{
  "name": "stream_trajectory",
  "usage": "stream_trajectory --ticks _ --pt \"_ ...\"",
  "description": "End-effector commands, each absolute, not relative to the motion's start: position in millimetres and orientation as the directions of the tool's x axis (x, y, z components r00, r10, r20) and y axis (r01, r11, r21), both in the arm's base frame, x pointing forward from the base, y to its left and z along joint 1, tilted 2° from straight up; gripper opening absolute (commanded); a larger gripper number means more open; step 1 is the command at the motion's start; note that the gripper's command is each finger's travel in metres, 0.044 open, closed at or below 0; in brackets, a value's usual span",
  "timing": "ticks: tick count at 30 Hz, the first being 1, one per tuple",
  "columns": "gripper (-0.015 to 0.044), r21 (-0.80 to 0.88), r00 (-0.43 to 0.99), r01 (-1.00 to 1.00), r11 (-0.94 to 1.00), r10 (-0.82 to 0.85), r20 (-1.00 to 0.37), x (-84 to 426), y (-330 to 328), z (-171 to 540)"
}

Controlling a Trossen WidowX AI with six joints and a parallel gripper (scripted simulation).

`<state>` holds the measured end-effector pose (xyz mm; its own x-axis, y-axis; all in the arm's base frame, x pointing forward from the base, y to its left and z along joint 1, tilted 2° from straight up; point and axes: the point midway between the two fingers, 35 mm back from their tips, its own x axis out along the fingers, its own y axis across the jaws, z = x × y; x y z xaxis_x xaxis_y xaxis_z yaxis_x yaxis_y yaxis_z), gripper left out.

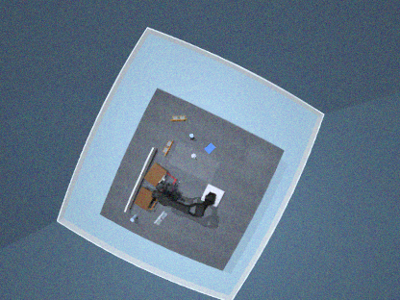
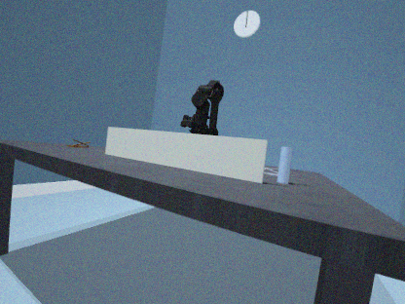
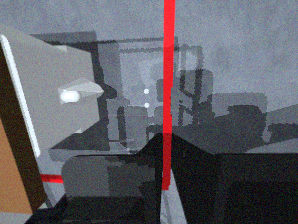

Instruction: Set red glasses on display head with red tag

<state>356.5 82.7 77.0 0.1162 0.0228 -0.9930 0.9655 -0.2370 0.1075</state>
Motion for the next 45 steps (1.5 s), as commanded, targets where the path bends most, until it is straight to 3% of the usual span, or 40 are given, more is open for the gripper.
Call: stream_trajectory --ticks 1,45 --pt "0.0 0.102 0.111 0.967 -0.235 0.026 -0.993 362.7 81.4 76.4" --pt "0.0 0.108 0.117 0.966 -0.235 0.025 -0.993 420.4 67.4 78.0"
